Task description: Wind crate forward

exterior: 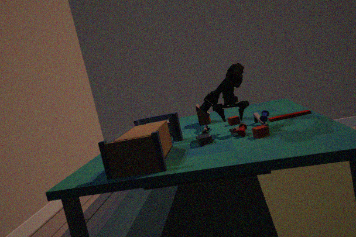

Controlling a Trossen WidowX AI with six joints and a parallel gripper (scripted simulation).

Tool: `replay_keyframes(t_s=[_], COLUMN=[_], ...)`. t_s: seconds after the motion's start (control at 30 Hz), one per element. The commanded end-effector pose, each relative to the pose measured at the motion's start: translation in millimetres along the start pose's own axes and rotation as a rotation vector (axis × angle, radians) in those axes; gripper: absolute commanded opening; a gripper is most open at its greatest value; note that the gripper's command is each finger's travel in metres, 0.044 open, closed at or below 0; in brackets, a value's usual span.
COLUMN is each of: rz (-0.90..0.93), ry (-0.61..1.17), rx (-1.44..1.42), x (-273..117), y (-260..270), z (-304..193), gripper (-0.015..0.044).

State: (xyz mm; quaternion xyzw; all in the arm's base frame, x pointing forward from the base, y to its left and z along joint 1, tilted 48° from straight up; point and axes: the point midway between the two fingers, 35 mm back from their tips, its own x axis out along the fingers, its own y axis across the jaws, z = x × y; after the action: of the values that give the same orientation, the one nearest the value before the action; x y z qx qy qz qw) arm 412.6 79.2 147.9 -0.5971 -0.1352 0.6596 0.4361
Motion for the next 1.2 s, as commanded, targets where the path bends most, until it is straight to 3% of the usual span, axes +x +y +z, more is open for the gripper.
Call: replay_keyframes(t_s=[0.0, 0.3, 0.83, 1.17], rz=[-0.008, -0.01, -0.011, -0.015], ry=[-0.005, -0.005, -0.006, -0.005], rx=[-0.019, -0.019, -0.019, -0.027], x=[1, 44, 60, 56], y=[-2, -7, -8, -9], z=[0, -8, -7, -8], gripper=[0.044, 0.044, 0.044, 0.0354])
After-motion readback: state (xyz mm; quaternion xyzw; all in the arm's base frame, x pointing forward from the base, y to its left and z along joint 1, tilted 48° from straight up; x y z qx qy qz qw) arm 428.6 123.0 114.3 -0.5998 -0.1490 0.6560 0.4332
